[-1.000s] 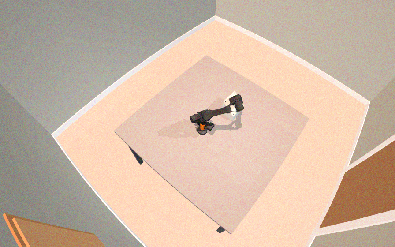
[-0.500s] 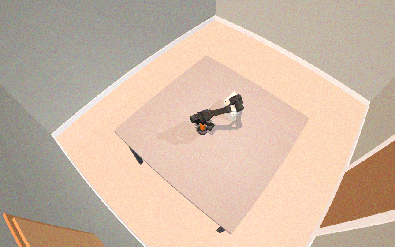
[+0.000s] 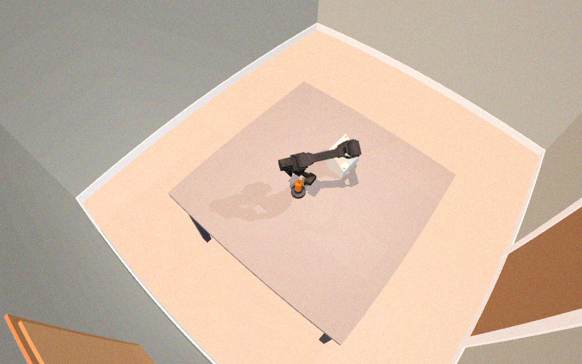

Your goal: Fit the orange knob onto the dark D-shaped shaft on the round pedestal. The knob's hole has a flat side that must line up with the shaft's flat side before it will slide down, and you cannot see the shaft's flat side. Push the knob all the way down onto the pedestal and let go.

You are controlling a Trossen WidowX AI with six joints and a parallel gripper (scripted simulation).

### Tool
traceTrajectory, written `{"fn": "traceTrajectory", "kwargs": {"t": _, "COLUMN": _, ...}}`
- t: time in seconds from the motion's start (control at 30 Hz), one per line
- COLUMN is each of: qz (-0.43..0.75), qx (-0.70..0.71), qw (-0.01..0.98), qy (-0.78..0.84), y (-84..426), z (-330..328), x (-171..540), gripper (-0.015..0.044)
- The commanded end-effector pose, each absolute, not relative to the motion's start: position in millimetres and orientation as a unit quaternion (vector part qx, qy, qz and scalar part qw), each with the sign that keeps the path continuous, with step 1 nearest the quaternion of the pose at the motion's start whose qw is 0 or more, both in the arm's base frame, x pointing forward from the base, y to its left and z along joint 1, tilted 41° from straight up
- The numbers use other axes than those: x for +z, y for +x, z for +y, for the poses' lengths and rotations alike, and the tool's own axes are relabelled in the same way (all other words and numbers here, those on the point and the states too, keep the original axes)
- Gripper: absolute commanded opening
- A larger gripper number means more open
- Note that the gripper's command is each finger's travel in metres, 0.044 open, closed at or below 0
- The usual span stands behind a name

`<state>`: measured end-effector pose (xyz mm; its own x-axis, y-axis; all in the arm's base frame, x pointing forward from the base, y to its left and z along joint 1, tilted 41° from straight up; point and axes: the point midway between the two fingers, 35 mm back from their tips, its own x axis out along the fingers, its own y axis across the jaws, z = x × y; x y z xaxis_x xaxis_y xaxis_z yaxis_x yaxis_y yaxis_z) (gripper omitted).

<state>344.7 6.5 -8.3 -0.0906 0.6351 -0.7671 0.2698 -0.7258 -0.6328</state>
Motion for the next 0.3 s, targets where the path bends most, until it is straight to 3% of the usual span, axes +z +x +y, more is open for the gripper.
{"fn": "traceTrajectory", "kwargs": {"t": 0.0, "qz": -0.346, "qx": 0.654, "qw": 0.136, "qy": -0.658, "y": 345.5, "z": -4.9, "x": 6.2, "gripper": 0.044}}
{"fn": "traceTrajectory", "kwargs": {"t": 0.27, "qz": -0.346, "qx": 0.654, "qw": 0.136, "qy": -0.659, "y": 346.6, "z": -5.3, "x": 5.8, "gripper": 0.044}}
